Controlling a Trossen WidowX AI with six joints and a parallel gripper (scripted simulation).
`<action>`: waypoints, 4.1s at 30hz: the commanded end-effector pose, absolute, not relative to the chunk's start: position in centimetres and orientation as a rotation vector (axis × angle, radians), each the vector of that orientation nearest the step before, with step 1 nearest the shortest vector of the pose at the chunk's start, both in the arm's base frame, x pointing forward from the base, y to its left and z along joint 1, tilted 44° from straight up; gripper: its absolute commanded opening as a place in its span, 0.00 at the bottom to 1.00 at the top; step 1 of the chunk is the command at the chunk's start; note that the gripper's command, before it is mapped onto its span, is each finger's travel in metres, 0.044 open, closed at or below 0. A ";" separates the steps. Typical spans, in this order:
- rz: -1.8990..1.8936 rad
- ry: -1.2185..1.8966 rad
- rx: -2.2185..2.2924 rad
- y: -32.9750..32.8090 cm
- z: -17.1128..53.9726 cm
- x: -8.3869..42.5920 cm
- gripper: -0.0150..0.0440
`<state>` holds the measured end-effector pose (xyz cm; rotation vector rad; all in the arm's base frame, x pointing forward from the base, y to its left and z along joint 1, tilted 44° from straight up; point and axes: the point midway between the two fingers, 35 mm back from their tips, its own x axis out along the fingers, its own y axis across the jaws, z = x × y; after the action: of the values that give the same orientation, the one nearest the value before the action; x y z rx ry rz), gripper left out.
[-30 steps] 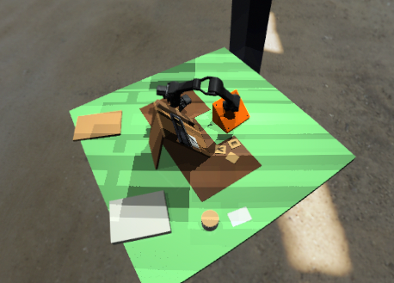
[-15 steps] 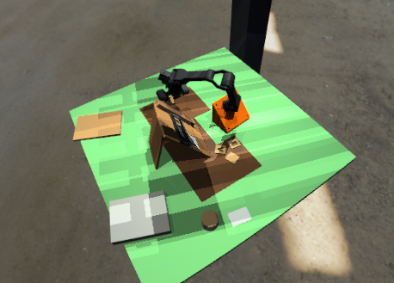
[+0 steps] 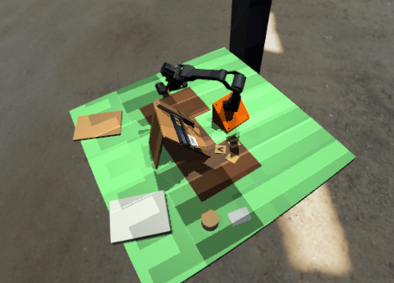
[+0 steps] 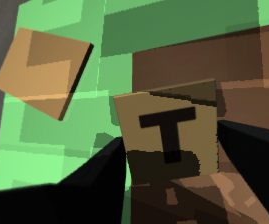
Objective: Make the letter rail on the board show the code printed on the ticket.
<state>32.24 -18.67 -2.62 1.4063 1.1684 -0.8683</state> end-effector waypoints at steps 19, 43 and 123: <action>-0.724 0.845 1.133 -19.9 9.0 36.9 0.25; -0.392 0.836 0.945 -4.7 16.3 40.3 0.25; 0.126 0.836 0.772 15.8 21.0 36.9 0.25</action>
<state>36.91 15.91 21.12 0.7762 0.8372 0.1205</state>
